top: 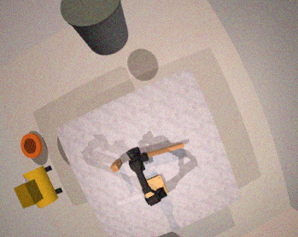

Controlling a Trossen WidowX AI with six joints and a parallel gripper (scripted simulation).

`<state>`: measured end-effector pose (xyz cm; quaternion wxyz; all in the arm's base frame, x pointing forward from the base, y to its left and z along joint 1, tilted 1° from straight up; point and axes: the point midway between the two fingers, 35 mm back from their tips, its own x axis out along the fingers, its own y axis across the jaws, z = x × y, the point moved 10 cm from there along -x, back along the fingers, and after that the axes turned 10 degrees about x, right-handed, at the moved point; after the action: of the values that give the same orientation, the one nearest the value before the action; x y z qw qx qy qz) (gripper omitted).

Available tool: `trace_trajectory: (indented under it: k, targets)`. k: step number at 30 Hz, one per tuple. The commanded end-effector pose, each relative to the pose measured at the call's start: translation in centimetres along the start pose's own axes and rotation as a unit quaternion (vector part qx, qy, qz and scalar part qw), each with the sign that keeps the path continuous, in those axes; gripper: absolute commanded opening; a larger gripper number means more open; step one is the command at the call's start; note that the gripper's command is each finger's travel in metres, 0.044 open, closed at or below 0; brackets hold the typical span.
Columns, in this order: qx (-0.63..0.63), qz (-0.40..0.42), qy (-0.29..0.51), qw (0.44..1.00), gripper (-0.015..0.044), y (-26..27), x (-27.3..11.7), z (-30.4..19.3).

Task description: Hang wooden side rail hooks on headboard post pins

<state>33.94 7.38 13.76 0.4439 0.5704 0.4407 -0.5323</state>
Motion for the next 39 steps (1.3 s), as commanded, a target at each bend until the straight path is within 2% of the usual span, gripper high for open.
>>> trace_trajectory:
  k: [1, 6, 9, 10, 39]
  targets:
    - [0.003, 0.001, -0.002, 1.000, 0.0118, 0.0, 0.0, 0.0]
    - [0.003, 0.001, -0.002, 1.000, 0.0085, 0.0, 0.0, 0.0]
    - [0.003, 0.001, -0.002, 1.000, 0.0006, 0.0, 0.0, 0.0]
    - [0.003, 0.001, -0.002, 1.000, 0.0000, 0.0, 0.0, 0.0]
    - [-0.076, 0.002, -0.002, 0.997, 0.0000, 1.2, 0.0, -0.4]
